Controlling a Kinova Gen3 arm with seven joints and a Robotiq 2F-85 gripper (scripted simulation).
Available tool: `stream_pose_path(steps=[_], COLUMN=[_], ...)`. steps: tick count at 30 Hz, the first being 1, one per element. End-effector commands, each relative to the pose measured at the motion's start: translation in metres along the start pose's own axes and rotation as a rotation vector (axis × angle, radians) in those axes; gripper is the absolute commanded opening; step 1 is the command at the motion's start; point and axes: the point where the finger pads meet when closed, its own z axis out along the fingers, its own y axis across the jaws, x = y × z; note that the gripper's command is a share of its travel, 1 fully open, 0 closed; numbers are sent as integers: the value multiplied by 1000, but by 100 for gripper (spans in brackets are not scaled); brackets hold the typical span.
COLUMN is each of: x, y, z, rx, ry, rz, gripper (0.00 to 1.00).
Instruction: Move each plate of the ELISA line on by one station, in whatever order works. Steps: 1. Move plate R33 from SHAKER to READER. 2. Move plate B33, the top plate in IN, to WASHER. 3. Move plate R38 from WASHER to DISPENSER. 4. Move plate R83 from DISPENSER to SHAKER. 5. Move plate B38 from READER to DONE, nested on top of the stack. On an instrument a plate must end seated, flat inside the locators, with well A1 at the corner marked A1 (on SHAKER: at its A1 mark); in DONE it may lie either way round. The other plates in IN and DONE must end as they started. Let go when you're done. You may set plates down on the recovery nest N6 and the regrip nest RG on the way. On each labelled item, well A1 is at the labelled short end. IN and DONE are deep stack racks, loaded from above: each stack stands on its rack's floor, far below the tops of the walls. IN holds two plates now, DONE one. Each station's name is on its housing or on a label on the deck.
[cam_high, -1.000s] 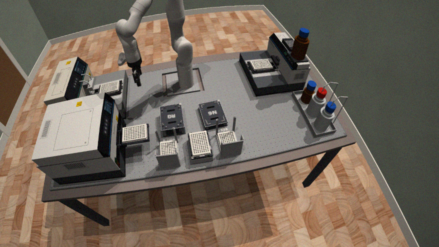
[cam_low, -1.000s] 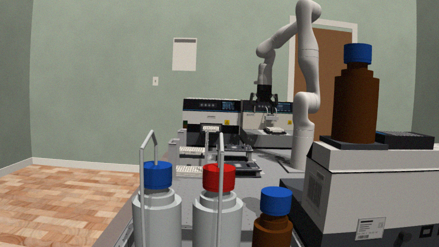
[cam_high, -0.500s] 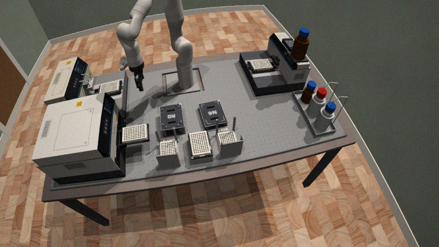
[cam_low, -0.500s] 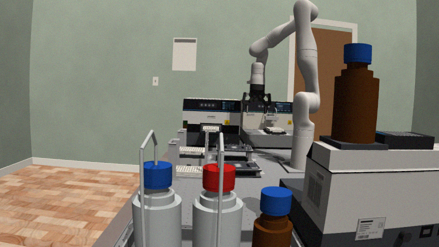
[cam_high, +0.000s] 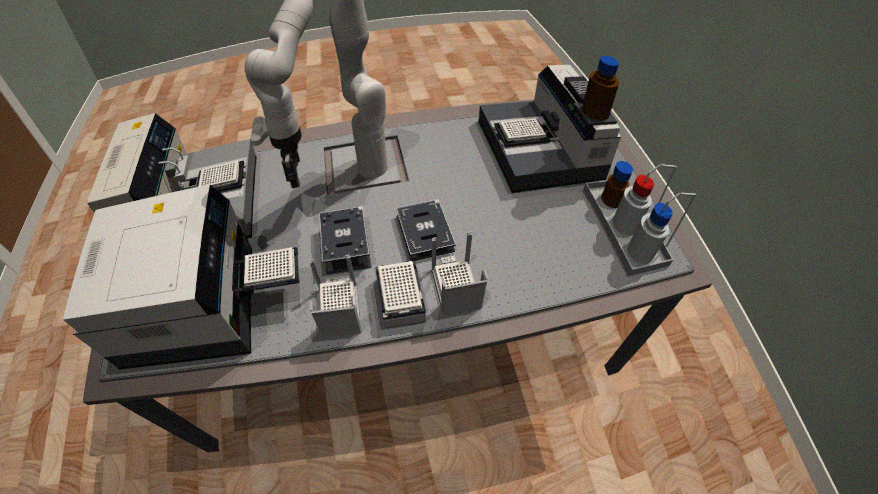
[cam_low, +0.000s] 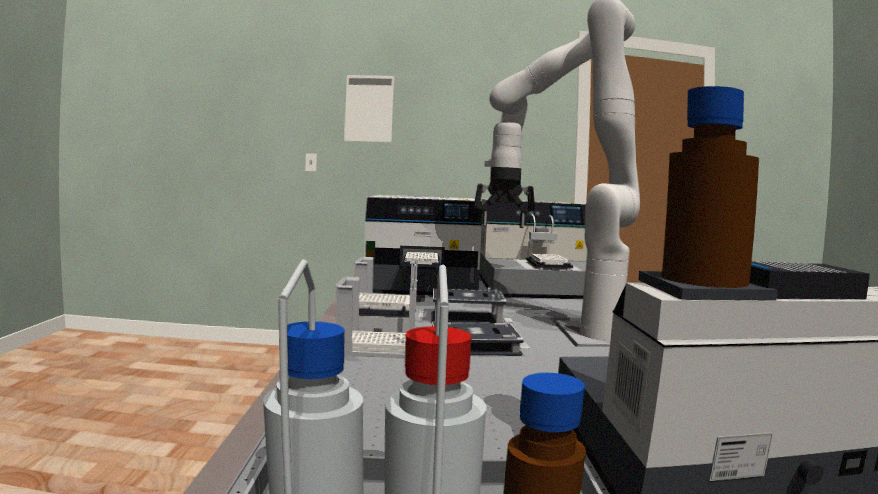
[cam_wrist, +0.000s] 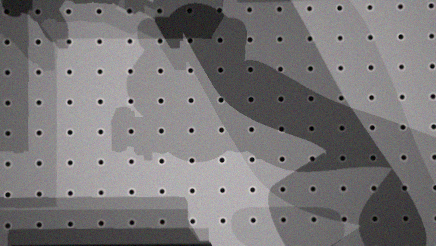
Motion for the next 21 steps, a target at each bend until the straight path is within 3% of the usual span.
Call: stream_pose_path(steps=[1,21], x=[-11,-67], y=[-6,-32], z=[0,1], rx=[-3,1], ry=[7,0], rz=[-12,-7], gripper=[100,100])
